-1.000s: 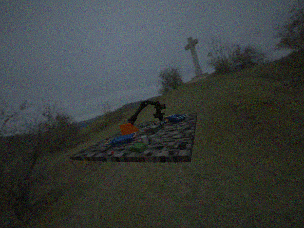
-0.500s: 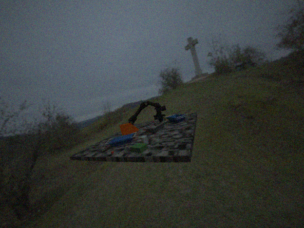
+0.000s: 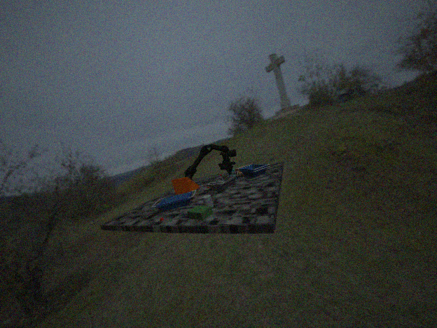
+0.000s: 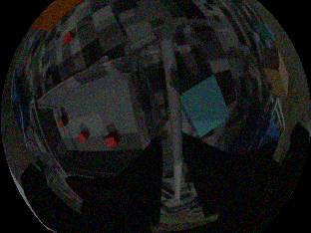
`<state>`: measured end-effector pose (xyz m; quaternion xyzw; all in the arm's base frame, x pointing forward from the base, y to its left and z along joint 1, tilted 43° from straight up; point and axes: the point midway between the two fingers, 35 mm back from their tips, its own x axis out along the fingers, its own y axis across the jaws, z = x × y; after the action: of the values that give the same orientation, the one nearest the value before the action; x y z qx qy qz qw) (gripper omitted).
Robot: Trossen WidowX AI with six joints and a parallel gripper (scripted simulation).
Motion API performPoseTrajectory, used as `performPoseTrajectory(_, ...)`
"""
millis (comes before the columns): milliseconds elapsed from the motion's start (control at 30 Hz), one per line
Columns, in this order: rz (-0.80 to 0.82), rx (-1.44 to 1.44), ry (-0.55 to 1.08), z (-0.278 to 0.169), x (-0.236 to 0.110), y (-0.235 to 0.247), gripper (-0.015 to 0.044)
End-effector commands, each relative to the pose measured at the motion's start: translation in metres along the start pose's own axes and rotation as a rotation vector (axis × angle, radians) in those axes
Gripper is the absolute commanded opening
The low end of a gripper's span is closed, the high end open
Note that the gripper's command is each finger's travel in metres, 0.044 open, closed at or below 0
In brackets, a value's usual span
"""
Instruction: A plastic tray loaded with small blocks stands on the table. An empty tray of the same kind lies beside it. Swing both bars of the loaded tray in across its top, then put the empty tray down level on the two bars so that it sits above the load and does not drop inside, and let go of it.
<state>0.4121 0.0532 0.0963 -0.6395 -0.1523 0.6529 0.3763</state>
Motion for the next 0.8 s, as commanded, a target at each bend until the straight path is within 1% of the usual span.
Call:
performPoseTrajectory(0,0.023,0.014,0.005,-0.001,-0.003,0.020,0.0080)
performPoseTrajectory(233,0.023,0.014,0.005,-0.001,0.000,0.036,0.0080)
performPoseTrajectory(467,0.023,0.014,0.004,-0.001,0.016,0.056,0.0080)
performPoseTrajectory(567,0.023,0.014,0.004,-0.001,0.017,0.057,0.0080)
performPoseTrajectory(667,0.024,0.014,0.005,-0.001,0.011,0.056,0.0080)
performPoseTrajectory(767,0.024,0.014,0.005,-0.001,-0.003,0.054,0.0080)
